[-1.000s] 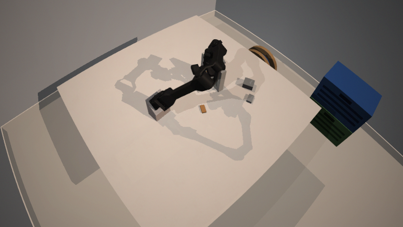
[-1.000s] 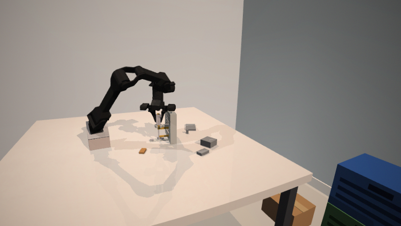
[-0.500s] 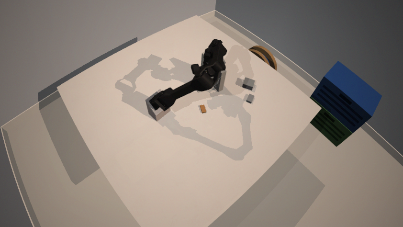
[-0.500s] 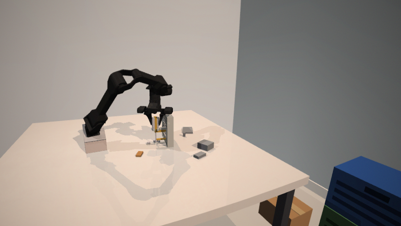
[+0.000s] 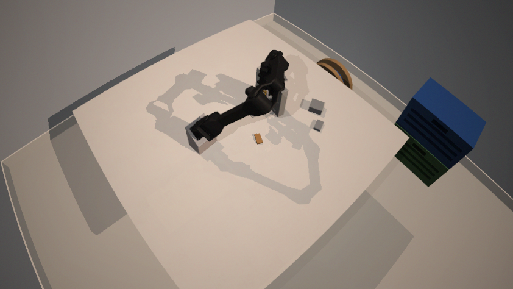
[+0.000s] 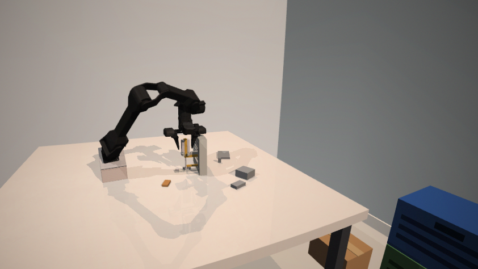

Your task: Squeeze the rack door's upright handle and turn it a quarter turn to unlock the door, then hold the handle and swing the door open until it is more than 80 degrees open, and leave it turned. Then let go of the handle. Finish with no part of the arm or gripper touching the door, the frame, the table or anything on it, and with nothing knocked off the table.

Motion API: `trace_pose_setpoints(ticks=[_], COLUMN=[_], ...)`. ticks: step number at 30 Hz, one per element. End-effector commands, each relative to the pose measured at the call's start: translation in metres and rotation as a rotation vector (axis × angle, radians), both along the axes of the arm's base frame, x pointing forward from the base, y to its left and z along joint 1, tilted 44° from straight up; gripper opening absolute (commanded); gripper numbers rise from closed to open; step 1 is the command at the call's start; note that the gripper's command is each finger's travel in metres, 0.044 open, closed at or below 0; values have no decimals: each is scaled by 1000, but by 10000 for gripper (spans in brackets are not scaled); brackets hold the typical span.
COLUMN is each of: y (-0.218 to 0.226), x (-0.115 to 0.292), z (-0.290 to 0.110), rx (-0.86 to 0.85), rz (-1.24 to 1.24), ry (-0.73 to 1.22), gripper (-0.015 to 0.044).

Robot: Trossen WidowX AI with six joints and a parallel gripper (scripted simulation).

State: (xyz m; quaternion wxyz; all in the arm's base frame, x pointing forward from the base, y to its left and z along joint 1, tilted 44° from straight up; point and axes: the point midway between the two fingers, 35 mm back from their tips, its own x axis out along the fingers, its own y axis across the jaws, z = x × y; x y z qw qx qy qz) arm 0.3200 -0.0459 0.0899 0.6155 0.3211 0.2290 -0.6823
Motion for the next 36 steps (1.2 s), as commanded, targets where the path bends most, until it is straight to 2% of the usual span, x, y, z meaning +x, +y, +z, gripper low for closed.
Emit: trace_pose_setpoints(ticks=[1,36], y=[0,0], x=[0,0], z=[0,0], rx=[6,68], rz=[138,1386], ry=[131,1333], gripper=[295,295])
